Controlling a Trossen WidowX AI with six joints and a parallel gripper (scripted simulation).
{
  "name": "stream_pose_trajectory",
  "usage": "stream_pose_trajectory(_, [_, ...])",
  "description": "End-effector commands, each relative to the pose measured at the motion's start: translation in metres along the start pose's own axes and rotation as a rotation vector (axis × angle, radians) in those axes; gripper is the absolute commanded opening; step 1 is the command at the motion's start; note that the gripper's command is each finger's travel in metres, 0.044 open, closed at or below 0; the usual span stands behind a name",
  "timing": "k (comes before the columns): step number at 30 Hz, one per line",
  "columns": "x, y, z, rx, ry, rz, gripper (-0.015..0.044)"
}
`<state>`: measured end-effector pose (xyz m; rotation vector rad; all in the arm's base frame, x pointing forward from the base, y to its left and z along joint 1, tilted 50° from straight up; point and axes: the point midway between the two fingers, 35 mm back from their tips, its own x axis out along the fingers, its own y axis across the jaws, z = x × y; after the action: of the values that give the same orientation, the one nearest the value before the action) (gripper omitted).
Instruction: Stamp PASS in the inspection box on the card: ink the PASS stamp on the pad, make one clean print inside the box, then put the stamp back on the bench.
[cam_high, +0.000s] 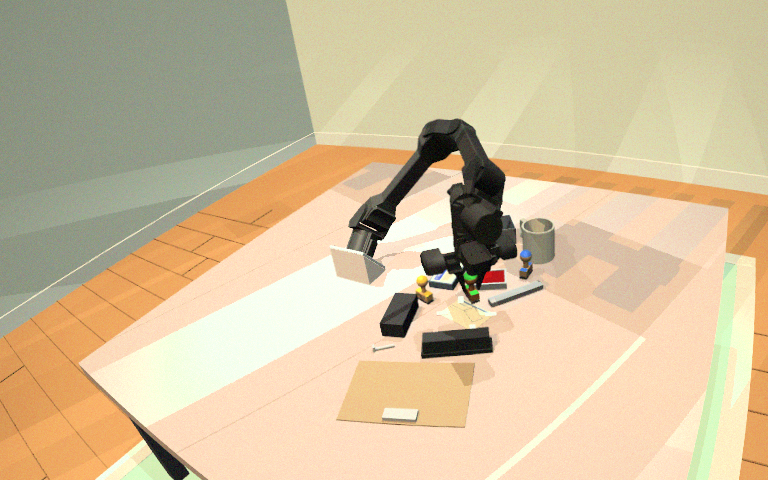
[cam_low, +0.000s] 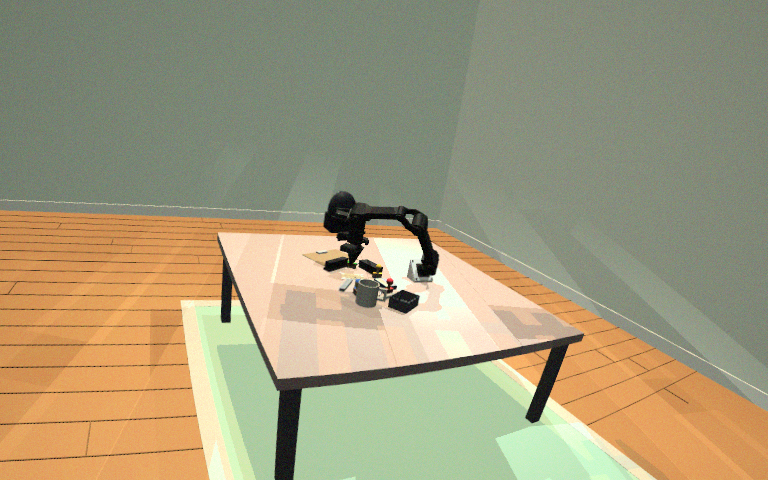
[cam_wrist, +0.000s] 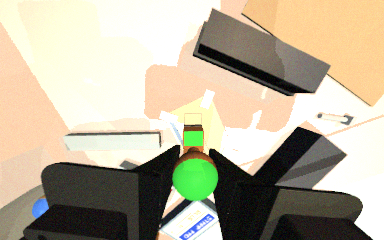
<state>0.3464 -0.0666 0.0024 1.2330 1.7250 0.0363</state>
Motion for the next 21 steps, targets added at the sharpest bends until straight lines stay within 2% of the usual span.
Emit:
stream_pose_trajectory(1, [-0.006,-0.001,0.001,-0.003,-0.001,-0.005,0.0000])
stream_pose_trajectory(13, [-0.024,-0.003,0.000,-0.003,-0.001,-0.005,0.0000])
stream_pose_trajectory(21, [-0.025,-0.064,0.022,-0.003,-0.007,-0.011,0.0000])
